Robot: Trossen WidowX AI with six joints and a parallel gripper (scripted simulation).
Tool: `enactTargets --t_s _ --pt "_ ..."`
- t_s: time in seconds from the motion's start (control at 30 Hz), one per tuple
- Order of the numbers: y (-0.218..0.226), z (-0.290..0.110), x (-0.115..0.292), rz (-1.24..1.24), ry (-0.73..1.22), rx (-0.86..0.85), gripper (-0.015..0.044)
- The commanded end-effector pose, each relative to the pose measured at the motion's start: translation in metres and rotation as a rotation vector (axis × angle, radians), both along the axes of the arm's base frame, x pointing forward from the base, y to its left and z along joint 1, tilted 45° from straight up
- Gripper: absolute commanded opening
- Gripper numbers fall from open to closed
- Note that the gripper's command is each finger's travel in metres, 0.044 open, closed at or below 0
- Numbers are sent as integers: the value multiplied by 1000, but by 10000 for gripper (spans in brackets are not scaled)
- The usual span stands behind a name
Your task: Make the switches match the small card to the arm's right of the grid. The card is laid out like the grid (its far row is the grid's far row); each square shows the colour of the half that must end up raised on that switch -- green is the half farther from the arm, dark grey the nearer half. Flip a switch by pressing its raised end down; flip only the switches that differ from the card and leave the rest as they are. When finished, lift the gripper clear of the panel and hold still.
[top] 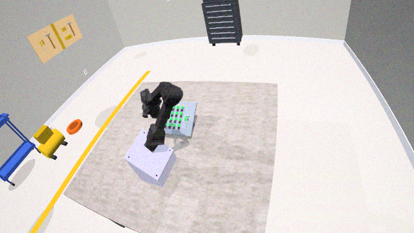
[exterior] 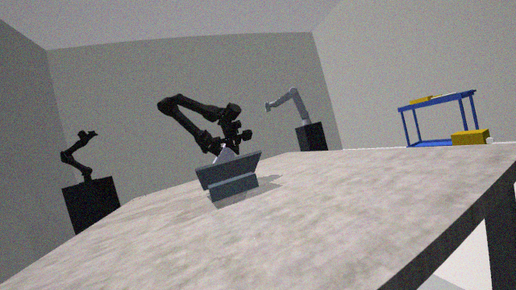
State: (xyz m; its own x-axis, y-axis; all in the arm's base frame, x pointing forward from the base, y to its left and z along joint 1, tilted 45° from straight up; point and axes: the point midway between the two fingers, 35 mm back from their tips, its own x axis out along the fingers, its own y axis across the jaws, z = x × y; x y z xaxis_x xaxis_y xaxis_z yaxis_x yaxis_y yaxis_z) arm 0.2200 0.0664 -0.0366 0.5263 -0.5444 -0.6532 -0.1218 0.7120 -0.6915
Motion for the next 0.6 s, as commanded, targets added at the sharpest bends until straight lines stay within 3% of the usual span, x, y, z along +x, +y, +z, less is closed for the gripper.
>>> enactTargets --t_s 0.0,0.57 --pt "3 -7 -5 -8 -18 -1 0" --pt "-23 -36 18 11 -38 -1 0"
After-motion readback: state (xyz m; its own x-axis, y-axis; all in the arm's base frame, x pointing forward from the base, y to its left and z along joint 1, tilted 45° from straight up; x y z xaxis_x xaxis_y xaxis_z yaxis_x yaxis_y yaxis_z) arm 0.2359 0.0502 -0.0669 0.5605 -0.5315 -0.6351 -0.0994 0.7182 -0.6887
